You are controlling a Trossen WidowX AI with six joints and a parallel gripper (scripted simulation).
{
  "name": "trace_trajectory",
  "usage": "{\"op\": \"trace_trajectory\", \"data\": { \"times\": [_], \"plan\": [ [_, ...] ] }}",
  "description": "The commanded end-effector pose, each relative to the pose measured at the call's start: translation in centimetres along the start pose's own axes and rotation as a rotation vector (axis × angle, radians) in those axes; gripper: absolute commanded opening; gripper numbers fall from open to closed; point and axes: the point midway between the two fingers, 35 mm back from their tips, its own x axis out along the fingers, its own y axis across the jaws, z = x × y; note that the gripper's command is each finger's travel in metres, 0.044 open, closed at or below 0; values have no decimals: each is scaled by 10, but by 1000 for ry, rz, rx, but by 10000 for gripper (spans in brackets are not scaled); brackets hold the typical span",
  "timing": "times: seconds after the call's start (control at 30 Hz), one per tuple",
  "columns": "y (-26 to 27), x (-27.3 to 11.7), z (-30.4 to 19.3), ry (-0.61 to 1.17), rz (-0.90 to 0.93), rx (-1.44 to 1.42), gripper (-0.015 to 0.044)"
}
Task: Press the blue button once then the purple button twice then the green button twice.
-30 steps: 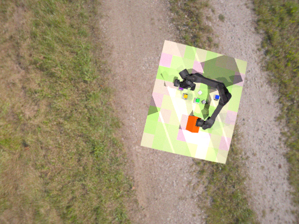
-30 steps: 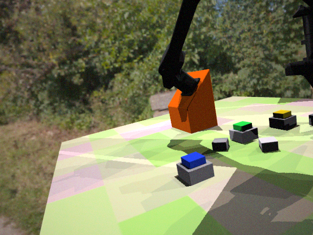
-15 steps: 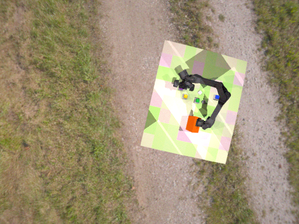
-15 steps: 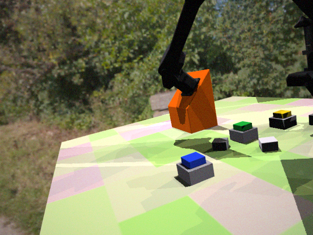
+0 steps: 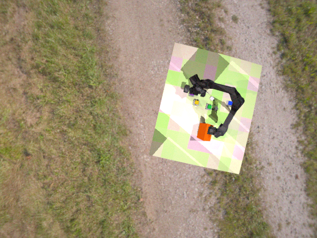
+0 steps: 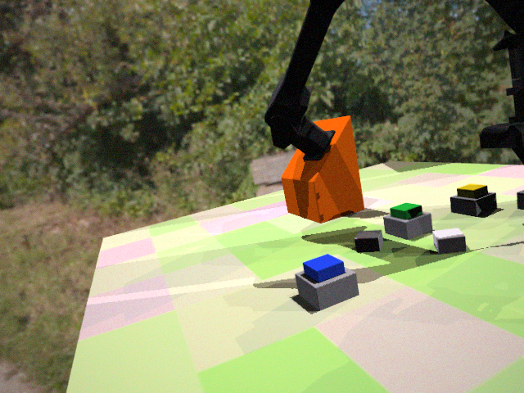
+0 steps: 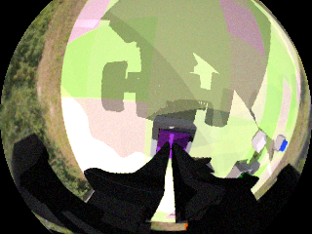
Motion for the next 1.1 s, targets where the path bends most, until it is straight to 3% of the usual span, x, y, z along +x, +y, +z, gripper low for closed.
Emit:
{"op": "trace_trajectory", "data": {
  "times": [0.0, 0.13, 0.27, 1.07],
  "plan": [
    [-2, 2, 0, 1, -7, -6, 20],
    [-2, 2, 0, 1, -7, -6, 20],
    [-1, -33, 0, 1, -5, -6, 20],
    [-2, -2, 0, 1, -6, -6, 20]
  ]
}}
